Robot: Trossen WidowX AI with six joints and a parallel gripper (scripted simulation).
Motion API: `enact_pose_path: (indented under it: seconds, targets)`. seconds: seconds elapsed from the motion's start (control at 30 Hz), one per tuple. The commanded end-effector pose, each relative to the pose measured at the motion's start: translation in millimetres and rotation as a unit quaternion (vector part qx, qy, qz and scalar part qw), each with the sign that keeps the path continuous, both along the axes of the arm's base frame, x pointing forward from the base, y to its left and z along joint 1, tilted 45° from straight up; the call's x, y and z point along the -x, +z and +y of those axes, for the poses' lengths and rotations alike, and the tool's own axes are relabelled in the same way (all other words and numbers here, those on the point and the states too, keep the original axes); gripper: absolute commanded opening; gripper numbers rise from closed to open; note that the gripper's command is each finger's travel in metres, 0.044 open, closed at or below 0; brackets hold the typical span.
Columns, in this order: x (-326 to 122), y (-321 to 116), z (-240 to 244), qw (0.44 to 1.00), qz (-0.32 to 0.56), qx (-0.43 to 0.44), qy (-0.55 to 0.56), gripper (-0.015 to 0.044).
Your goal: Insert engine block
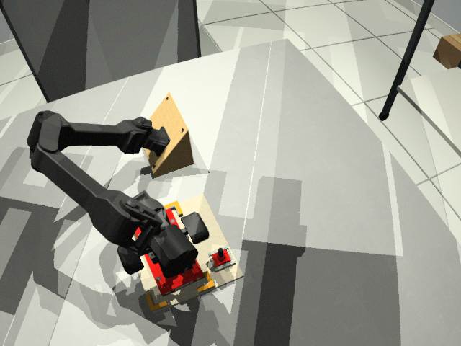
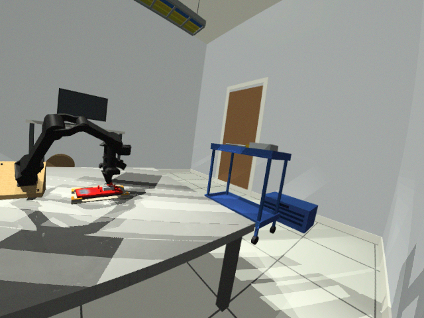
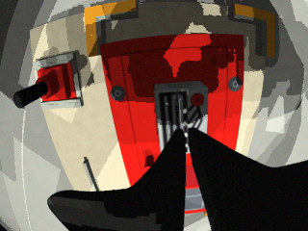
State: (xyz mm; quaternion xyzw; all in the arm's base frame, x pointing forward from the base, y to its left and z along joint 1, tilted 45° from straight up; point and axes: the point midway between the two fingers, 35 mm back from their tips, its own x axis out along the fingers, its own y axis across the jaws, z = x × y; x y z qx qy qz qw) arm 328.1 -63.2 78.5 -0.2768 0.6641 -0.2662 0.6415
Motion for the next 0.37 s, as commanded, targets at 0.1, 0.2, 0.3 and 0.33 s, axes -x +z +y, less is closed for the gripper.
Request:
enact_pose_path:
  seconds: [0.1, 0.2, 0.3, 0.33]
  targets:
    - [-0.5, 0.9, 0.2, 1.0, -0.003, -0.001, -0.002, 0.0]
    - [-0.5, 0.9, 0.2, 1.0, -0.003, -0.001, -0.002, 0.0]
    - [-0.5, 0.9, 0.2, 1.0, -0.003, -0.001, -0.002, 0.0]
    - [-0.5, 0.9, 0.2, 1.0, -0.003, -0.001, -0.002, 0.0]
